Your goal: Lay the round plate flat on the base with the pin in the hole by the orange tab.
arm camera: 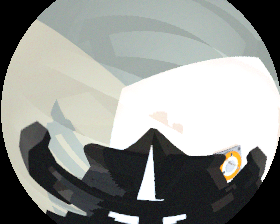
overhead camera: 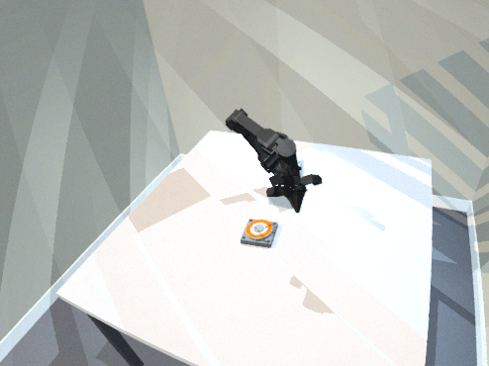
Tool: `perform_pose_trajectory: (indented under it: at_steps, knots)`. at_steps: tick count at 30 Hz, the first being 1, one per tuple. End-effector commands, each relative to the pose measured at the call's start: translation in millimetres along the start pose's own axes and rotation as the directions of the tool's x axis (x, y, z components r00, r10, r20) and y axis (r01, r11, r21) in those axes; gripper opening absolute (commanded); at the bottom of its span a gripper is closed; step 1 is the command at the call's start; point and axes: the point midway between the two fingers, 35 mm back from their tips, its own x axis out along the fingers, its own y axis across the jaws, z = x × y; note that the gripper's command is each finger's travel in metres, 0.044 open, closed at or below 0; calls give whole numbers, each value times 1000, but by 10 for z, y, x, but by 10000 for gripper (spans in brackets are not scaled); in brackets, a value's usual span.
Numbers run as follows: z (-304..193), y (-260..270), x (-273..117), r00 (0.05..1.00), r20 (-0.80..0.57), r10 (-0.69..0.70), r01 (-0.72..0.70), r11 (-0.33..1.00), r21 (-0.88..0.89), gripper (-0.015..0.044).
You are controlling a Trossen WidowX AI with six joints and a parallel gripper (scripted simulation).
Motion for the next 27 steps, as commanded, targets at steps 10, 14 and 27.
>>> perform_pose_trajectory:
  at_steps: [10, 14, 27]
  knots:
    - [-1142, -2079, -241, 711, -497, -498, 364, 865, -346, 0]
    - [-1262, -2285, -359, 643, -540, -543, 377, 838, -394, 0]
    - [-1474, -2496, -90, 643, -539, -543, 378, 838, -394, 0]
